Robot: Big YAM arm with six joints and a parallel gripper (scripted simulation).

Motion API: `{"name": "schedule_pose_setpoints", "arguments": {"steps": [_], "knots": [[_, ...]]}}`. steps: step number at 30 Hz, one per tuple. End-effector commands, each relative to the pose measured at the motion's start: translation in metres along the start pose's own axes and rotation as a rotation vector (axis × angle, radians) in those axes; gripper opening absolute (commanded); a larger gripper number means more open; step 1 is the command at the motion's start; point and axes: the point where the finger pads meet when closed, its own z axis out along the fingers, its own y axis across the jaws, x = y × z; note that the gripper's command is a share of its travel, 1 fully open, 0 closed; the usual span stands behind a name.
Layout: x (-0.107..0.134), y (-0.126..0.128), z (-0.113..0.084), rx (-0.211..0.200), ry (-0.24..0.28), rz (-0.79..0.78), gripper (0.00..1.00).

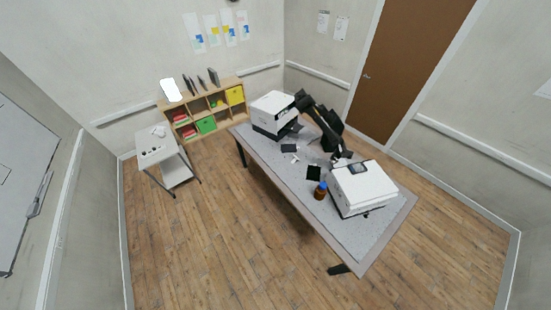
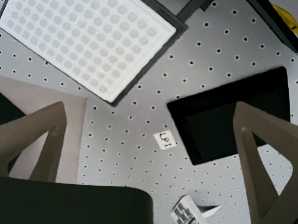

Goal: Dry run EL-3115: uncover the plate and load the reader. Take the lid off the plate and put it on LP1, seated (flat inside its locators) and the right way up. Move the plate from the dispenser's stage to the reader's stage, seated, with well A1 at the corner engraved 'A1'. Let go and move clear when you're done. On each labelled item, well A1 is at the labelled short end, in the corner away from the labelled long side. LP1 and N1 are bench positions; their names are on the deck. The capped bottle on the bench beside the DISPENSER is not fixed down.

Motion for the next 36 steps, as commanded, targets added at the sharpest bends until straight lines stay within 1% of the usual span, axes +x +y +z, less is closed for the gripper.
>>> {"name": "schedule_pose_setpoints", "arguments": {"steps": [1, 3, 4, 7, 9, 11, 13, 14, 18, 21, 23, 26, 29, 31, 32, 35, 36], "knots": [[-0.006, 0.001, -0.001, 0.002, -0.006, -0.127, 1.00], [-0.006, 0.001, -0.001, 0.002, -0.006, -0.127, 1.00], [-0.010, 0.006, -0.002, 0.004, -0.007, -0.137, 1.00], [-0.019, 0.018, -0.008, 0.008, -0.005, -0.238, 1.00], [-0.018, 0.013, -0.008, 0.015, -0.003, -0.299, 1.00], [-0.023, 0.018, -0.013, 0.022, -0.005, -0.348, 1.00], [-0.026, 0.026, -0.012, 0.018, 0.001, -0.410, 1.00], [-0.025, 0.024, -0.010, 0.017, 0.002, -0.433, 1.00], [-0.026, 0.043, -0.013, 0.011, 0.015, -0.554, 1.00], [-0.026, 0.043, -0.014, 0.014, 0.013, -0.547, 1.00], [-0.027, 0.054, -0.019, 0.016, 0.018, -0.607, 1.00], [-0.026, 0.053, -0.017, 0.017, 0.027, -0.698, 1.00], [-0.030, 0.071, -0.019, 0.008, 0.031, -0.794, 1.00], [-0.030, 0.071, -0.019, 0.010, 0.034, -0.855, 1.00], [-0.030, 0.067, -0.019, 0.017, 0.035, -0.874, 1.00], [-0.035, 0.057, -0.021, 0.033, 0.024, -0.809, 1.00], [-0.035, 0.057, -0.021, 0.033, 0.024, -0.809, 1.00]]}}
